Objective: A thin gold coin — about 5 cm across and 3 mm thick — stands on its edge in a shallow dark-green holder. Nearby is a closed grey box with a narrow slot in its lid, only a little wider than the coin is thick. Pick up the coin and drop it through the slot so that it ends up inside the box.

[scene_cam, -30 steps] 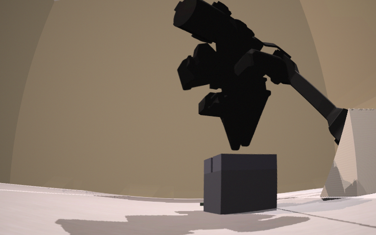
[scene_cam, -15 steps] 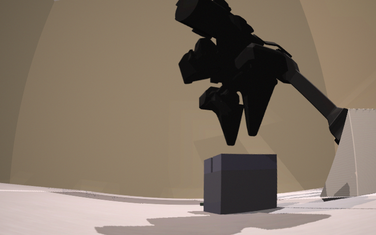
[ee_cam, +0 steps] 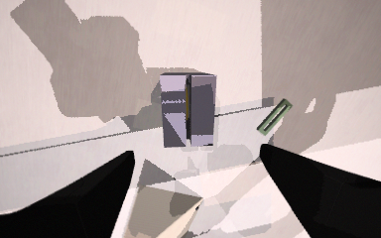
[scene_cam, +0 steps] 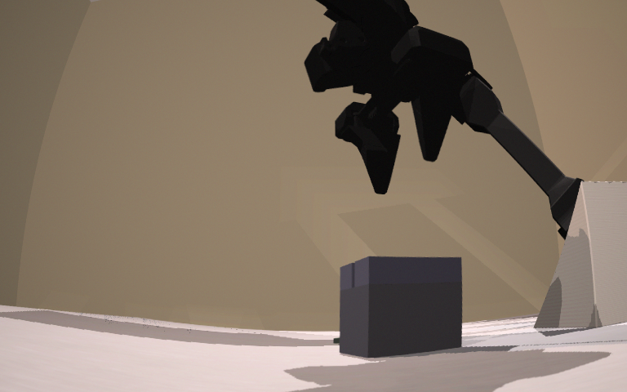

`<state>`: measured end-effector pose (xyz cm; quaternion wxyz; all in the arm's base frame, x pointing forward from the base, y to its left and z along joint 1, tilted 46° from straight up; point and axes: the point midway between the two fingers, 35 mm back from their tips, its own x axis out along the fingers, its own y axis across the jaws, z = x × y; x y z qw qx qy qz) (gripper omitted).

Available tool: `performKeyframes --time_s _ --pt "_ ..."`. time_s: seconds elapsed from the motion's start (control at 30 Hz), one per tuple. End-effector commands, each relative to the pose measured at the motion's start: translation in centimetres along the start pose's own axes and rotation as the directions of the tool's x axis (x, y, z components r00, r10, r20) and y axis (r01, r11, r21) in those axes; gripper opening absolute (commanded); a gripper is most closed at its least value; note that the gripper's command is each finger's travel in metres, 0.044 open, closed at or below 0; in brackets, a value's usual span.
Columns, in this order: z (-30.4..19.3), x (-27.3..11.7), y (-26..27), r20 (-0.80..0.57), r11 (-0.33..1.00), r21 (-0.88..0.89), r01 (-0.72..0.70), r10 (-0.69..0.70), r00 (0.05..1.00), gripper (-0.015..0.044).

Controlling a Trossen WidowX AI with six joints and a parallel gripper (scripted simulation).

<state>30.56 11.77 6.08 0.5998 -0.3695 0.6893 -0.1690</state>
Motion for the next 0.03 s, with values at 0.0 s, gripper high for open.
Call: performKeyframes --time_s 0.0 --pt "0.09 -0.23 -0.02 0.000 1.000 0.007 -0.004 0.004 1.000 0.0440"
